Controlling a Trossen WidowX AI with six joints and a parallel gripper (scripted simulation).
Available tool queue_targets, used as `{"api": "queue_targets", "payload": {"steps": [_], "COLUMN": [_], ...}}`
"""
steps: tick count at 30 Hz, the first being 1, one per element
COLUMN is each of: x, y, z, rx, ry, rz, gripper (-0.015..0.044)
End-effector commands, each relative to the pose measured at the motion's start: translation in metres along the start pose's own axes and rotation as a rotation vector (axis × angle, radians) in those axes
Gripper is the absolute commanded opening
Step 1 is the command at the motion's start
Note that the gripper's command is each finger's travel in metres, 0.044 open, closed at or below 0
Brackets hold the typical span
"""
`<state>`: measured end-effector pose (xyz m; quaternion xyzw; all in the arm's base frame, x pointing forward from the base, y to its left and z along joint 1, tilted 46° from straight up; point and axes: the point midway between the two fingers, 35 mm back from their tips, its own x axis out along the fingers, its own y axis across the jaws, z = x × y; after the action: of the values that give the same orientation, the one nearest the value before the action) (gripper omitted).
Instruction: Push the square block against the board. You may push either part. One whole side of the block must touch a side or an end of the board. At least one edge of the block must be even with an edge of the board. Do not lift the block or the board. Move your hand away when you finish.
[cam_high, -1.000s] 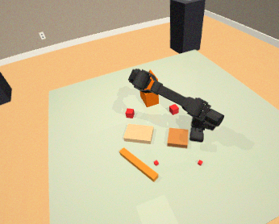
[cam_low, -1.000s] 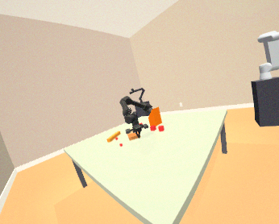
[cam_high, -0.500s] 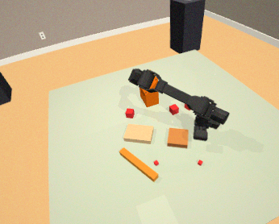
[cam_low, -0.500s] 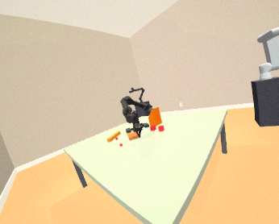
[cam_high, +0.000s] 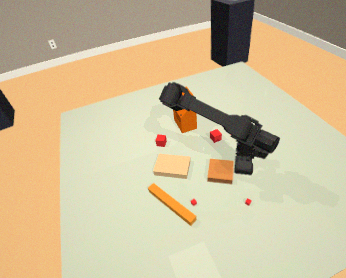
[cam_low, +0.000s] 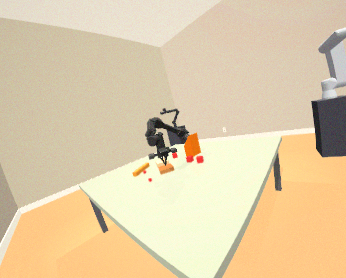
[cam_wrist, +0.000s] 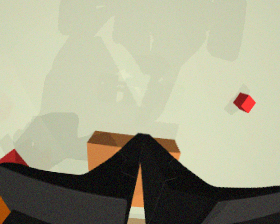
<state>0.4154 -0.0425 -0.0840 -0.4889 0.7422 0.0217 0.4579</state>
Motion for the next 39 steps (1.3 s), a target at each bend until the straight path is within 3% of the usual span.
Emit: {"api": "queue_targets", "payload": {"steps": [1,4,39], "x": [0.027,0.054,0.053], "y": [0.002,0.003,-0.003], "z": [-0.002,-0.003,-0.05], "rx": [-0.02,-0.02,-0.022], "ry": [0.01,0.013,0.013], "rz": [0.002,0.001,0.001], "gripper": [0.0,0.0,0.0]}}
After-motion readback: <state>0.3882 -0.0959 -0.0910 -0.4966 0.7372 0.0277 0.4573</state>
